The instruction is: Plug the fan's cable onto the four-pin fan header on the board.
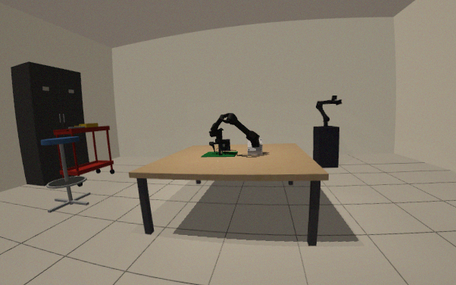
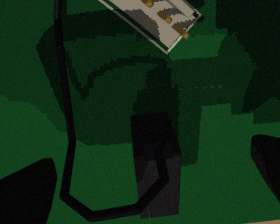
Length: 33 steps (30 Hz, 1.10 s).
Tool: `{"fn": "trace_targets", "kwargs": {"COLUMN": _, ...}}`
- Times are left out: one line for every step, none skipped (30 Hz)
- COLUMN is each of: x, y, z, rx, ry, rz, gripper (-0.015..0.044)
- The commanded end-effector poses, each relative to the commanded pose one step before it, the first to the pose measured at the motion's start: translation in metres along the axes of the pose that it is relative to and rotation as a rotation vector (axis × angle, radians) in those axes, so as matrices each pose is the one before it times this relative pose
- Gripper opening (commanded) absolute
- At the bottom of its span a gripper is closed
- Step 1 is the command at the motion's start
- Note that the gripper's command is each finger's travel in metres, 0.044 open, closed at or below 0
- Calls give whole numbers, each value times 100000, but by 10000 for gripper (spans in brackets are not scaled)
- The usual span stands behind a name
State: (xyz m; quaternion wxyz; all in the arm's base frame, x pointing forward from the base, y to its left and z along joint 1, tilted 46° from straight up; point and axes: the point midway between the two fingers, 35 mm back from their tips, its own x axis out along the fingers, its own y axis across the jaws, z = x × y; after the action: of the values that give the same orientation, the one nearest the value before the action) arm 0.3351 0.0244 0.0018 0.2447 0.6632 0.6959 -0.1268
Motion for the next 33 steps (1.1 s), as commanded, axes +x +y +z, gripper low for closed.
{"fn": "trace_targets", "kwargs": {"x": 0, "y": 0, "z": 0, "rx": 0, "ry": 0, "rz": 0, "gripper": 414}}
{"fn": "trace_targets", "kwargs": {"x": 0, "y": 0, "z": 0, "rx": 0, "ry": 0, "rz": 0, "gripper": 387}}
{"fn": "trace_targets", "kwargs": {"x": 0, "y": 0, "z": 0, "rx": 0, "ry": 0, "rz": 0, "gripper": 361}}
{"fn": "trace_targets", "kwargs": {"x": 0, "y": 0, "z": 0, "rx": 0, "ry": 0, "rz": 0, "gripper": 335}}
{"fn": "trace_targets", "kwargs": {"x": 0, "y": 0, "z": 0, "rx": 0, "ry": 0, "rz": 0, "gripper": 309}}
{"fn": "trace_targets", "kwargs": {"x": 0, "y": 0, "z": 0, "rx": 0, "ry": 0, "rz": 0, "gripper": 282}}
{"fn": "trace_targets", "kwargs": {"x": 0, "y": 0, "z": 0, "rx": 0, "ry": 0, "rz": 0, "gripper": 256}}
{"fn": "trace_targets", "kwargs": {"x": 0, "y": 0, "z": 0, "rx": 0, "ry": 0, "rz": 0, "gripper": 230}}
{"fn": "trace_targets", "kwargs": {"x": 0, "y": 0, "z": 0, "rx": 0, "ry": 0, "rz": 0, "gripper": 223}}
{"fn": "trace_targets", "kwargs": {"x": 0, "y": 0, "z": 0, "rx": 0, "ry": 0, "rz": 0, "gripper": 217}}
{"fn": "trace_targets", "kwargs": {"x": 0, "y": 0, "z": 0, "rx": 0, "ry": 0, "rz": 0, "gripper": 210}}
{"fn": "trace_targets", "kwargs": {"x": 0, "y": 0, "z": 0, "rx": 0, "ry": 0, "rz": 0, "gripper": 203}}
{"fn": "trace_targets", "kwargs": {"x": 0, "y": 0, "z": 0, "rx": 0, "ry": 0, "rz": 0, "gripper": 197}}
{"fn": "trace_targets", "kwargs": {"x": 0, "y": 0, "z": 0, "rx": 0, "ry": 0, "rz": 0, "gripper": 190}}
{"fn": "trace_targets", "kwargs": {"x": 0, "y": 0, "z": 0, "rx": 0, "ry": 0, "rz": 0, "gripper": 183}}
{"fn": "trace_targets", "kwargs": {"x": 0, "y": 0, "z": 0, "rx": 0, "ry": 0, "rz": 0, "gripper": 177}}
{"fn": "trace_targets", "kwargs": {"x": 0, "y": 0, "z": 0, "rx": 0, "ry": 0, "rz": 0, "gripper": 170}}
{"fn": "trace_targets", "kwargs": {"x": 0, "y": 0, "z": 0, "rx": 0, "ry": 0, "rz": 0, "gripper": 163}}
{"fn": "trace_targets", "kwargs": {"x": 0, "y": 0, "z": 0, "rx": 0, "ry": 0, "rz": 0, "gripper": 157}}
{"fn": "trace_targets", "kwargs": {"x": 0, "y": 0, "z": 0, "rx": 0, "ry": 0, "rz": 0, "gripper": 150}}
{"fn": "trace_targets", "kwargs": {"x": 0, "y": 0, "z": 0, "rx": 0, "ry": 0, "rz": 0, "gripper": 143}}
{"fn": "trace_targets", "kwargs": {"x": 0, "y": 0, "z": 0, "rx": 0, "ry": 0, "rz": 0, "gripper": 137}}
{"fn": "trace_targets", "kwargs": {"x": 0, "y": 0, "z": 0, "rx": 0, "ry": 0, "rz": 0, "gripper": 130}}
{"fn": "trace_targets", "kwargs": {"x": 0, "y": 0, "z": 0, "rx": 0, "ry": 0, "rz": 0, "gripper": 123}}
{"fn": "trace_targets", "kwargs": {"x": 0, "y": 0, "z": 0, "rx": 0, "ry": 0, "rz": 0, "gripper": 117}}
{"fn": "trace_targets", "kwargs": {"x": 0, "y": 0, "z": 0, "rx": 0, "ry": 0, "rz": 0, "gripper": 110}}
{"fn": "trace_targets", "kwargs": {"x": 0, "y": 0, "z": 0, "rx": 0, "ry": 0, "rz": 0, "gripper": 103}}
{"fn": "trace_targets", "kwargs": {"x": 0, "y": 0, "z": 0, "rx": 0, "ry": 0, "rz": 0, "gripper": 97}}
{"fn": "trace_targets", "kwargs": {"x": 0, "y": 0, "z": 0, "rx": 0, "ry": 0, "rz": 0, "gripper": 90}}
{"fn": "trace_targets", "kwargs": {"x": 0, "y": 0, "z": 0, "rx": 0, "ry": 0, "rz": 0, "gripper": 83}}
{"fn": "trace_targets", "kwargs": {"x": -48, "y": 6, "z": -6, "rx": 5, "ry": -14, "rz": 3, "gripper": 57}}
{"fn": "trace_targets", "kwargs": {"x": -144, "y": 19, "z": -18, "rx": 15, "ry": -41, "rz": 9, "gripper": 31}}
{"fn": "trace_targets", "kwargs": {"x": -241, "y": 30, "z": -32, "rx": 24, "ry": -65, "rz": 13, "gripper": 5}}
